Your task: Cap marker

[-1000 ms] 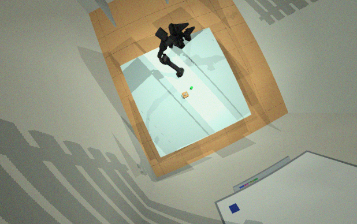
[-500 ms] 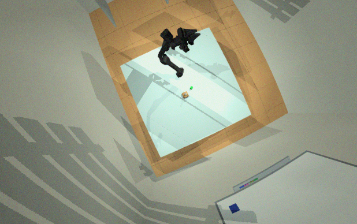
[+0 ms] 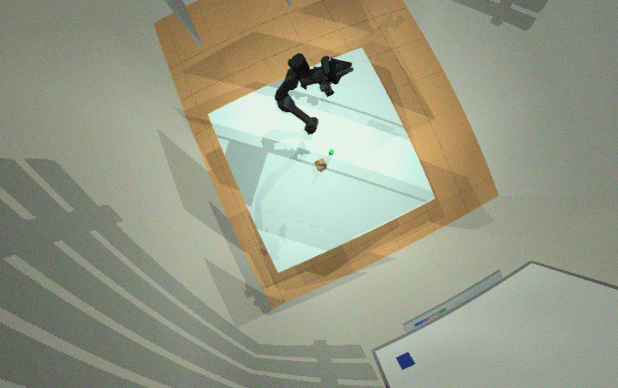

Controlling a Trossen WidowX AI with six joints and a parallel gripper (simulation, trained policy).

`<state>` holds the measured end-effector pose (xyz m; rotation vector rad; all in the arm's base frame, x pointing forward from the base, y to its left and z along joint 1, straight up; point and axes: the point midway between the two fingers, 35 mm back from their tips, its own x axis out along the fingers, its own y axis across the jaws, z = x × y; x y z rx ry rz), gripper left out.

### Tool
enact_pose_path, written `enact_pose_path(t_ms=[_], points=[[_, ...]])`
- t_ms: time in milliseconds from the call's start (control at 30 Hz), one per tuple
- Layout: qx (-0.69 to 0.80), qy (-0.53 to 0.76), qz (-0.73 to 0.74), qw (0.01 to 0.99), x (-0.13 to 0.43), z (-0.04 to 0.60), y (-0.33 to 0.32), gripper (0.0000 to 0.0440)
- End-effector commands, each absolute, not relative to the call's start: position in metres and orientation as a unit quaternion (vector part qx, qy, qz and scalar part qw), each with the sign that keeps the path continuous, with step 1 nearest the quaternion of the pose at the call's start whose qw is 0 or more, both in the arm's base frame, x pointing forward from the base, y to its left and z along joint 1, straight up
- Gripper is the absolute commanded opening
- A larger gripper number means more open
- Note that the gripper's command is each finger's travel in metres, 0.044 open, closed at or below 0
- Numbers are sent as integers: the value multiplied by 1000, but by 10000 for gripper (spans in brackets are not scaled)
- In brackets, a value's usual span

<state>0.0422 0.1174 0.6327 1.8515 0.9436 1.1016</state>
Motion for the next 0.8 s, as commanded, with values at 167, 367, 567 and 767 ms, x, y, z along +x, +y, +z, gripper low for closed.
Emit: enact_pose_path(t_ms=[167, 367, 567, 767], points=[[719, 406, 394, 405, 53, 609, 135, 315], [714, 429, 365, 417, 61, 592, 145, 316], [707, 451, 336, 429, 67, 575, 154, 317], [700, 472, 306, 440, 74, 557, 163, 318]])
